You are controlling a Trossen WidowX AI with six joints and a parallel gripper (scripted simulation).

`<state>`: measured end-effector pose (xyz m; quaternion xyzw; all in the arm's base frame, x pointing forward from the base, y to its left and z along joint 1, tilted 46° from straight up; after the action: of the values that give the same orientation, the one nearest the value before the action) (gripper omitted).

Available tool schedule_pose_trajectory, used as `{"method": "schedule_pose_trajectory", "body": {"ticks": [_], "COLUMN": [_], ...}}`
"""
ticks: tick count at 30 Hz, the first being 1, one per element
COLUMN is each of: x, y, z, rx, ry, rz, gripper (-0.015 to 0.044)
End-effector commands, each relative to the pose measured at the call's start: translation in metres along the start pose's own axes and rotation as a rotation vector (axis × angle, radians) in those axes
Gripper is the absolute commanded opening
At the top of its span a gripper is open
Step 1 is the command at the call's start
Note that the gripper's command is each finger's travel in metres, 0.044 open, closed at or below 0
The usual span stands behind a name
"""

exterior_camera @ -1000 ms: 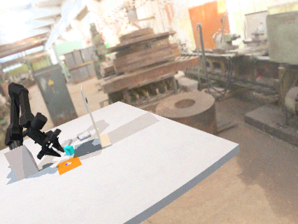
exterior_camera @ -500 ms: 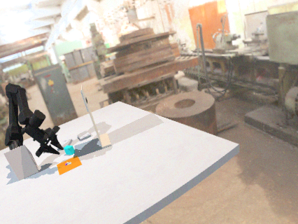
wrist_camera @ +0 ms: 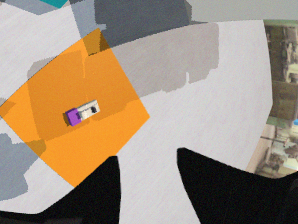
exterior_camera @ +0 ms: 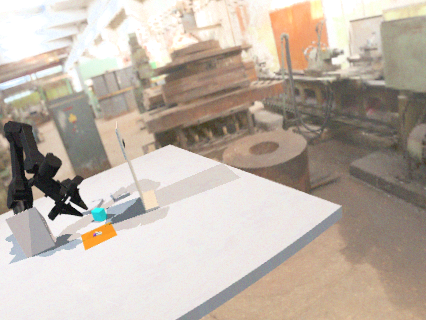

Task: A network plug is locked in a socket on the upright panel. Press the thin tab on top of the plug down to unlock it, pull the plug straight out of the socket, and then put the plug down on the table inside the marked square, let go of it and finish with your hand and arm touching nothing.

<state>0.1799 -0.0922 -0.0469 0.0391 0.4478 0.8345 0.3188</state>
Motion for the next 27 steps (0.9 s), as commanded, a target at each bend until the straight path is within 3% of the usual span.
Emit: {"method": "schedule_pose_trajectory", "body": {"ticks": [1, 27], "x": [-0.004, -0.028], "y": [0.005, 0.038], "z": [0.000, -0.005], "rx": [-0.003, 0.002], "ry": [0.007, -0.006], "rz": [-0.003, -0.016], "gripper": [0.0156, 0.0156]}}
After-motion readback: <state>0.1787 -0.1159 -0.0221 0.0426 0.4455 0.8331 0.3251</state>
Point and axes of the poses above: the point midway between the two fingers, 35 mm back from their tips, its own y axis back along the fingers, its own x axis across the jaws, z = x × y, the point moved 4 cm from there along y, back along the fingers, and after that the axes turned 9 degrees about y, right-handed, at the moved point
